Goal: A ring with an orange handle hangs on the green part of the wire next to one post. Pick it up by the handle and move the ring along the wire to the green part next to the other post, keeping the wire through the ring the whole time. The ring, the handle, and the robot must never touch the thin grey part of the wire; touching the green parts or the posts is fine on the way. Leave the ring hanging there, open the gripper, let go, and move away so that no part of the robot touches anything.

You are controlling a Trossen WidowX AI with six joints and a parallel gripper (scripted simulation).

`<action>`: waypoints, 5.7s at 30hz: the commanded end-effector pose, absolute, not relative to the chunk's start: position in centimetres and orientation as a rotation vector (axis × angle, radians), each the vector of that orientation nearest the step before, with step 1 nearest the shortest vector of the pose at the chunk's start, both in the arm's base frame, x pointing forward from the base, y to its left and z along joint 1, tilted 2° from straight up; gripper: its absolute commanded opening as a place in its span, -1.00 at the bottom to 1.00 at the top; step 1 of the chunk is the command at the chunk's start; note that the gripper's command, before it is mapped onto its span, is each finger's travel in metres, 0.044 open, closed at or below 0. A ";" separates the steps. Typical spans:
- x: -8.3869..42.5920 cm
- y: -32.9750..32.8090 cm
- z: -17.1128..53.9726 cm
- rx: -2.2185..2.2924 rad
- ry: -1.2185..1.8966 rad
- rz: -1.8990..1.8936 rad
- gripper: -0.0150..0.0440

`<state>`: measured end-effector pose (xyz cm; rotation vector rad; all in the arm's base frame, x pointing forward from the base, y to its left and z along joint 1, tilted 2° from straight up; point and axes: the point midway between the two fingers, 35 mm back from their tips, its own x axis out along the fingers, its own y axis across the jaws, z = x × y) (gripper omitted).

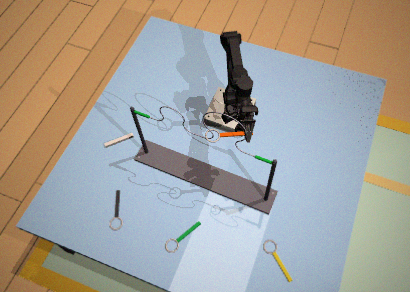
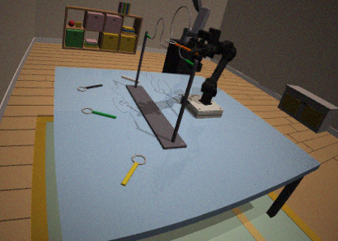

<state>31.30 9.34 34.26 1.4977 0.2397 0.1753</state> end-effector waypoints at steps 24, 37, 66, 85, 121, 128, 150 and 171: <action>30.5 7.1 43.2 2.055 0.119 0.381 -1.00; 30.2 5.8 44.9 2.143 0.106 0.413 -1.00; 30.1 5.5 45.1 1.929 0.188 0.313 -1.00; 30.2 5.7 44.4 1.710 0.247 0.221 -1.00; 30.2 5.7 43.1 1.289 0.332 0.059 -1.00; 30.2 5.7 42.8 1.206 0.346 0.029 -1.00; 30.2 5.3 42.1 0.946 0.385 -0.062 -1.00; 30.1 4.8 41.5 0.696 0.415 -0.145 -1.00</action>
